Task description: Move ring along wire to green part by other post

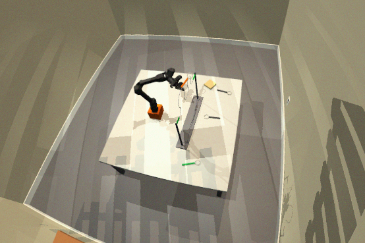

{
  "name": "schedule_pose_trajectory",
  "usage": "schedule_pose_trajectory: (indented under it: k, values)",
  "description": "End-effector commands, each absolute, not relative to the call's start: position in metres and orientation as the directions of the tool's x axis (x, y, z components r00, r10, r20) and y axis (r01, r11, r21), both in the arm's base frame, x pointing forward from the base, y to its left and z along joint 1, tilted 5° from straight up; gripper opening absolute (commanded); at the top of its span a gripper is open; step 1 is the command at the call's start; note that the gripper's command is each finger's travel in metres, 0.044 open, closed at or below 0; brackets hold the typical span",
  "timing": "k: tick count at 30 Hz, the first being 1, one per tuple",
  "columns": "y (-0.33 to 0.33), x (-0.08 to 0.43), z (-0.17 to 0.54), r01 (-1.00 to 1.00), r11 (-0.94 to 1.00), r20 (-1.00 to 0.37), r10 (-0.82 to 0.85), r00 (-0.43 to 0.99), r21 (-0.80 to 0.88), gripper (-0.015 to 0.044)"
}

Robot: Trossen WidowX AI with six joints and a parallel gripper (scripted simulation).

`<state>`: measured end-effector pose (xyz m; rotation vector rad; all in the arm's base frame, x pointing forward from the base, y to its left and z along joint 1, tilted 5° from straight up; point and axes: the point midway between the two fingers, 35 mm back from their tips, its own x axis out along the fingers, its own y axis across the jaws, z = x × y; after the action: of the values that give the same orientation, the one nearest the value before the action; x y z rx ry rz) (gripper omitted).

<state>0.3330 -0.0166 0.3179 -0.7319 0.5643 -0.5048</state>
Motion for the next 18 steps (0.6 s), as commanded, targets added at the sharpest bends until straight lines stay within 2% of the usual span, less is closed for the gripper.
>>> schedule_pose_trajectory:
  k: [1, 18]
  values:
    - [-0.022, 0.331, 0.322, 0.211, 0.572, -0.259, -0.628, 0.734, -0.792, -0.015]
    - [-0.034, 0.329, 0.342, 0.128, 0.279, -0.099, -0.674, 0.732, -0.952, -0.015]
